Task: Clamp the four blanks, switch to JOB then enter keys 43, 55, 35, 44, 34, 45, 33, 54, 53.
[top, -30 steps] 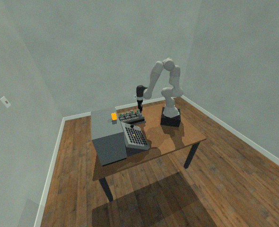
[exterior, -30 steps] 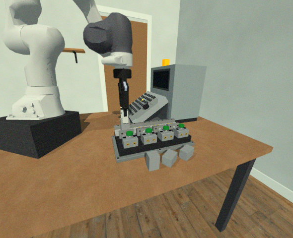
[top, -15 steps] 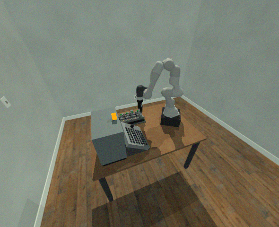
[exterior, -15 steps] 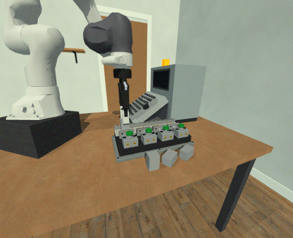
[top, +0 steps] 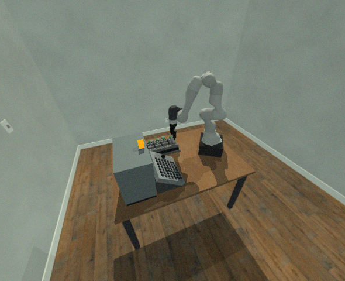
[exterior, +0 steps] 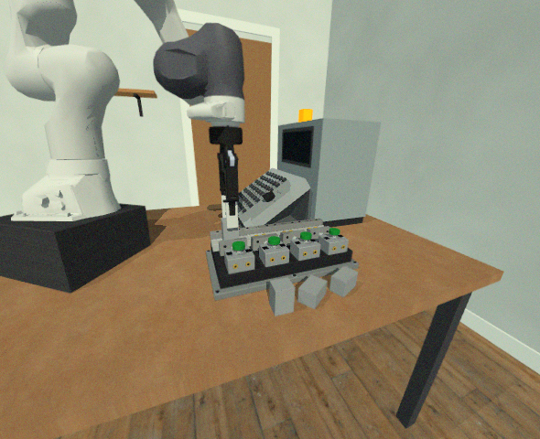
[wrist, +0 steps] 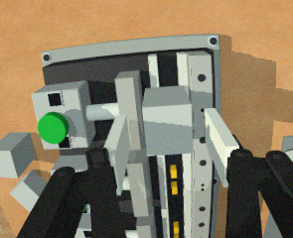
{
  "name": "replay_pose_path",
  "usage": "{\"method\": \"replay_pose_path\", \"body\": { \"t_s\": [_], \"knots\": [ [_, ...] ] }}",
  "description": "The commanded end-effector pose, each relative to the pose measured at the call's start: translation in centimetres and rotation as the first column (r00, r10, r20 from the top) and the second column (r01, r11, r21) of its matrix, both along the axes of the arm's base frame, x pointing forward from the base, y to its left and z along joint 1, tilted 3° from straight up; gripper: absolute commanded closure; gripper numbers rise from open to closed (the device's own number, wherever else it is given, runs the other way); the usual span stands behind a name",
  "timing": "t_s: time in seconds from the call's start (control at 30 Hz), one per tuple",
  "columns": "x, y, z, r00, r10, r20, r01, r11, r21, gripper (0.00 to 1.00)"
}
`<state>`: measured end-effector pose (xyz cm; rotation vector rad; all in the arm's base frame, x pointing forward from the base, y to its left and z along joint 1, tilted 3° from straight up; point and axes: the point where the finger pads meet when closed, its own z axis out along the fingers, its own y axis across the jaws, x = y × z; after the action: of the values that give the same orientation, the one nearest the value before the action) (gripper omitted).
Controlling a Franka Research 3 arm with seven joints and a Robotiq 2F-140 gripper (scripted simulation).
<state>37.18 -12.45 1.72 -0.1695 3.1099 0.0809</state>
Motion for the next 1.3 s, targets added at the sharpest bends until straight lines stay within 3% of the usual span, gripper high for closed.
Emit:
{"method": "replay_pose_path", "body": {
  "t_s": [0.0,0.8,1.27],
  "knots": [
    [0.2,0.0,0.1,1.0,0.006,0.005,-0.006,1.0,0.0,0.6],
    [0.2,0.0,0.4,1.0,0.006,0.005,-0.006,1.0,0.0,0.6],
    [0.1,-0.2,4.3,1.0,0.006,0.005,-0.006,1.0,0.0,0.6]
  ]
}}
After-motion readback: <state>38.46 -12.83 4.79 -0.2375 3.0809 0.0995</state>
